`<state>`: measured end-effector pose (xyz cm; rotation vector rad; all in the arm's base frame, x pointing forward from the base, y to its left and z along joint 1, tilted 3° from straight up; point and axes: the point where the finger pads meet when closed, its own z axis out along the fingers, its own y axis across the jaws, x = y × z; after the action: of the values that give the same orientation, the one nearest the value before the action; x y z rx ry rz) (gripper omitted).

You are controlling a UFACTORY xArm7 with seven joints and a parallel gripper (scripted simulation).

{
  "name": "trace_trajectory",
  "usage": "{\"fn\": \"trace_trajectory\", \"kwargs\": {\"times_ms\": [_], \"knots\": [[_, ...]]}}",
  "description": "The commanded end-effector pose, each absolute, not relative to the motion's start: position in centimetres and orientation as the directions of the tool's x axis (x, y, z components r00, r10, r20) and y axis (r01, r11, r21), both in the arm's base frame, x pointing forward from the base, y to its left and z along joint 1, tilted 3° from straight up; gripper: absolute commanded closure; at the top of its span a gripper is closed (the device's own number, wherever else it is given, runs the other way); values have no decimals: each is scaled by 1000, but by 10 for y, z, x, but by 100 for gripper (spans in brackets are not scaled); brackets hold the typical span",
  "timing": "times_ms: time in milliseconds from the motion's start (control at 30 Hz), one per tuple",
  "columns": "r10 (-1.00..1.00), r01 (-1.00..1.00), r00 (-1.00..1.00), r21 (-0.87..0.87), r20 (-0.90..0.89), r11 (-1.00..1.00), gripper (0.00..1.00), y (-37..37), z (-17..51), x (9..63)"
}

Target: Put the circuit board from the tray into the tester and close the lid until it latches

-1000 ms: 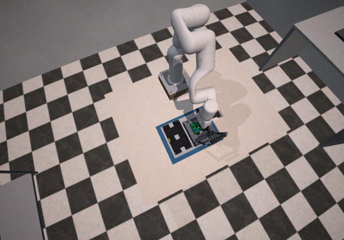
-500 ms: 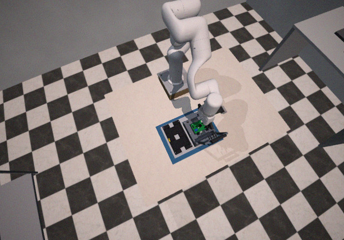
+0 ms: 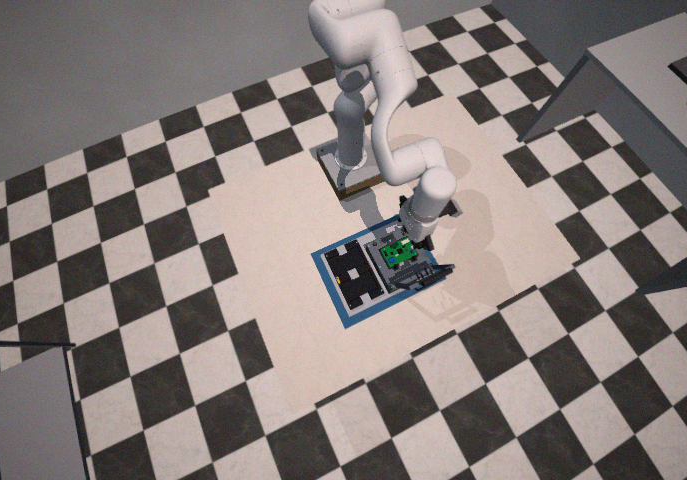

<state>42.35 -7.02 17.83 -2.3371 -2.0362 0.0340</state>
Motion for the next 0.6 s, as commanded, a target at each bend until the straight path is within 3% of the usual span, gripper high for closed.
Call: {"fn": "trace_trajectory", "kwargs": {"times_ms": [0,567], "knots": [[991,990,137,-45,11,-136,0,-70,203,425],[991,990,137,-45,11,-136,0,-70,222,426]]}}
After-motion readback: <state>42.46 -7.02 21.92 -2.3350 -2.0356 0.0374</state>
